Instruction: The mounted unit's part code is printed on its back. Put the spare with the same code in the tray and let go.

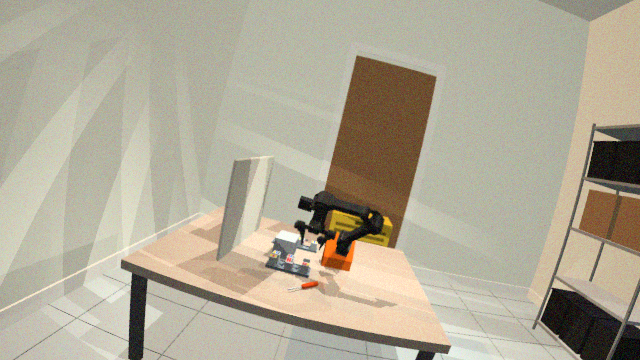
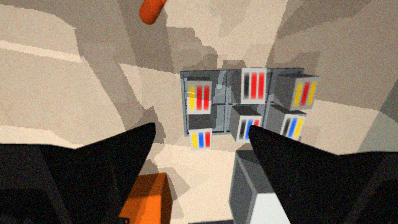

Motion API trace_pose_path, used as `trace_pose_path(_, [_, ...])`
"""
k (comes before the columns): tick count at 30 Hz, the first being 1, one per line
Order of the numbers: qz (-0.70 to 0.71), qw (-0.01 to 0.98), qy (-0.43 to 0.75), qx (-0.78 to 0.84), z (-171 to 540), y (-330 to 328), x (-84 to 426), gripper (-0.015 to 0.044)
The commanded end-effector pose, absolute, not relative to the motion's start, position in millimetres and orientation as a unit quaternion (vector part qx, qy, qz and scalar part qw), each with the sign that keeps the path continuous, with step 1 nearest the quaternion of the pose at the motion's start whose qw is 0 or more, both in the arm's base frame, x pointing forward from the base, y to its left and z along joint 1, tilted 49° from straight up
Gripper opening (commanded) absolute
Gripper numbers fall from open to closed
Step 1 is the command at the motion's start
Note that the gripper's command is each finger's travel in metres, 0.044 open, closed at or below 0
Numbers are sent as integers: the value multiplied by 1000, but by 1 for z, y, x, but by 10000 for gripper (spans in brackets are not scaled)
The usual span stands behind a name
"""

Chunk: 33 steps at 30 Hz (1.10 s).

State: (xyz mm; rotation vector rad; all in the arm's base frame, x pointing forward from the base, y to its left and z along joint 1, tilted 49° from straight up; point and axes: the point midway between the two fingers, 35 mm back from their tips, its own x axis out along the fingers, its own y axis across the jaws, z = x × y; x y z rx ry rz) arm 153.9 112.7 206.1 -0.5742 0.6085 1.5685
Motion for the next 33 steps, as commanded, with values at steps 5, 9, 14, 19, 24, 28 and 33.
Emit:
trace_pose_path(5, [704, 614, 260, -243, 187, 144, 154, 300])
trace_pose_path(9, [704, 614, 260, -243, 187, 144, 154, 300])
trace_pose_path(14, [704, 614, 260, -244, 185, 146, 154, 300])
trace_pose_path(19, [704, 613, 261, -245, 179, 151, 154, 300])
trace_pose_path(24, [703, 613, 262, -247, 173, 157, 154, 300])
trace_pose_path(28, [703, 613, 262, -248, 169, 161, 154, 300])
trace_pose_path(33, [703, 613, 263, -248, 163, 167, 153, 300])
